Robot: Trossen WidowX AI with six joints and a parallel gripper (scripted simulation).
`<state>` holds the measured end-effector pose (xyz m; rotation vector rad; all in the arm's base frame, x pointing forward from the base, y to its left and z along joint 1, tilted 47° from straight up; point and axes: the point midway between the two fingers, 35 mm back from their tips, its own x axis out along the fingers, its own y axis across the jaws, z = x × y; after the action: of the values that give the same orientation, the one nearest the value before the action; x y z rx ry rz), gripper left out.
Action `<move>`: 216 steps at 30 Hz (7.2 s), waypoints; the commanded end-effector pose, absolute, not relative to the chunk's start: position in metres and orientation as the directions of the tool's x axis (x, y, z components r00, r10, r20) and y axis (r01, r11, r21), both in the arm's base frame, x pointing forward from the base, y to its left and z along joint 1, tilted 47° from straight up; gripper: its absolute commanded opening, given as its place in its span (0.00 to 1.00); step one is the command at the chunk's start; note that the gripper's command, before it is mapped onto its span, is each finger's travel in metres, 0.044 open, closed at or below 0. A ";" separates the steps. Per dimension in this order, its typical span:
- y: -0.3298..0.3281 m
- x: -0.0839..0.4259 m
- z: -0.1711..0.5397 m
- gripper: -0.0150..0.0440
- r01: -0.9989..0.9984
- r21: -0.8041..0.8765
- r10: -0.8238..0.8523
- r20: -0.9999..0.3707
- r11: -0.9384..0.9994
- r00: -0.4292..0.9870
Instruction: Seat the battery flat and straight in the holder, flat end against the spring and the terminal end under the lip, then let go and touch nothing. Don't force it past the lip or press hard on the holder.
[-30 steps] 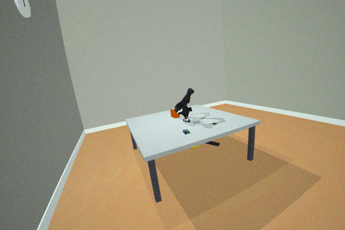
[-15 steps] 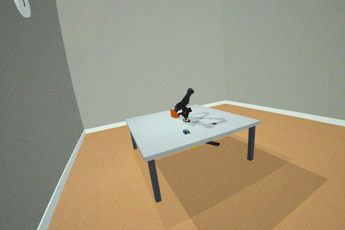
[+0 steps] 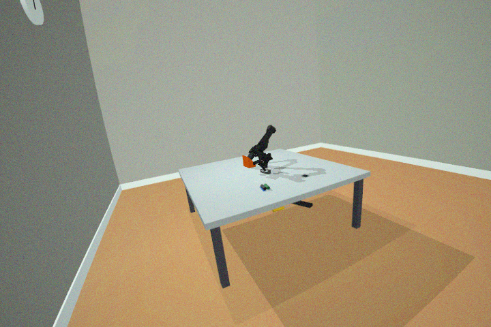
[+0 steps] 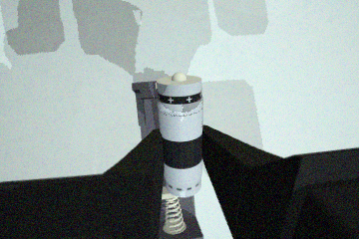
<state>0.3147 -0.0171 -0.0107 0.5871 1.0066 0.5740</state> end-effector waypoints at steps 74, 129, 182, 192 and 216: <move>-0.010 0.292 -0.021 0.37 -0.151 0.665 0.651 -0.615 0.731 0.444; -0.003 0.302 -0.022 0.37 -0.169 0.647 0.668 -0.731 0.744 0.143; 0.001 0.302 -0.017 0.37 -0.183 0.629 0.641 -0.768 0.756 0.010; 0.001 0.302 -0.017 0.37 -0.183 0.629 0.641 -0.768 0.756 0.011; 0.001 0.302 -0.017 0.37 -0.183 0.629 0.641 -0.767 0.756 0.014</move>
<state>0.3054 0.0003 -0.0144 0.4031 1.4081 0.6683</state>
